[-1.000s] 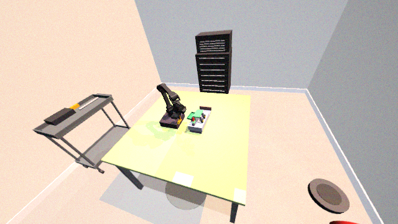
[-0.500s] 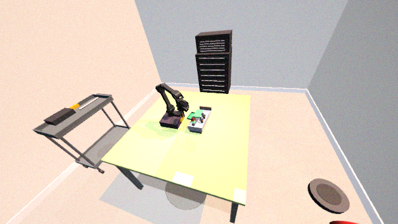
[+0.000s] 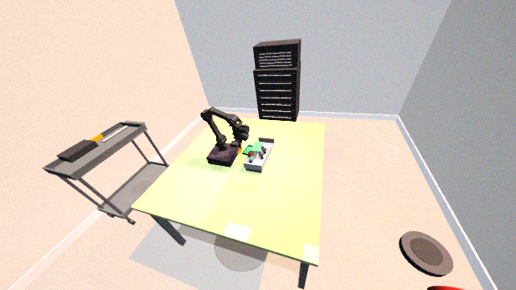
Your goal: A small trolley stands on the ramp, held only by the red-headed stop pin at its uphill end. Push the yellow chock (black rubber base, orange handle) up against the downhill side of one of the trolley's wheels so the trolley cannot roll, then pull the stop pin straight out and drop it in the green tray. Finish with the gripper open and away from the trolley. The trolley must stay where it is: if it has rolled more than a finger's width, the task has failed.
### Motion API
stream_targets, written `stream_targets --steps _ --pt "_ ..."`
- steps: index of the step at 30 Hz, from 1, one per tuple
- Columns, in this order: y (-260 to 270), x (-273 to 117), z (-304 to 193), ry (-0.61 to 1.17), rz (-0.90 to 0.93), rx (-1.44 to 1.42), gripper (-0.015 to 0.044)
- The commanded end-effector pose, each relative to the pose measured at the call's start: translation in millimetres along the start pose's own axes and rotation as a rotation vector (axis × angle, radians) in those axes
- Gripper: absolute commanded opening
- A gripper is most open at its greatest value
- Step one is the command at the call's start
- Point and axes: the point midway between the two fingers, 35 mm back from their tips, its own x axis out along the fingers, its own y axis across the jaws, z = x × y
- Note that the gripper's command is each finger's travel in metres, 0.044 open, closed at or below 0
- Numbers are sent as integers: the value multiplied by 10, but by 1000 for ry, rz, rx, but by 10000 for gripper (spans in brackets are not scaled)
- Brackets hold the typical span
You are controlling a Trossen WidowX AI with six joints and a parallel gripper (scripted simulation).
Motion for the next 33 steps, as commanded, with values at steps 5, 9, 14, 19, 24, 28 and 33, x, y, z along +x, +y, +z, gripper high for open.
stream_targets --steps 5,9,14,19,24,28,33 --pt "265 18 64 1 -1 4 0" --pt "395 23 93 1 0 4 0" --pt "559 32 127 0 1 4 0" --pt "741 43 163 0 3 4 0" --pt "926 56 200 0 4 4 0" --pt "1073 65 231 0 5 4 0" --pt "1276 77 276 0 7 4 0"
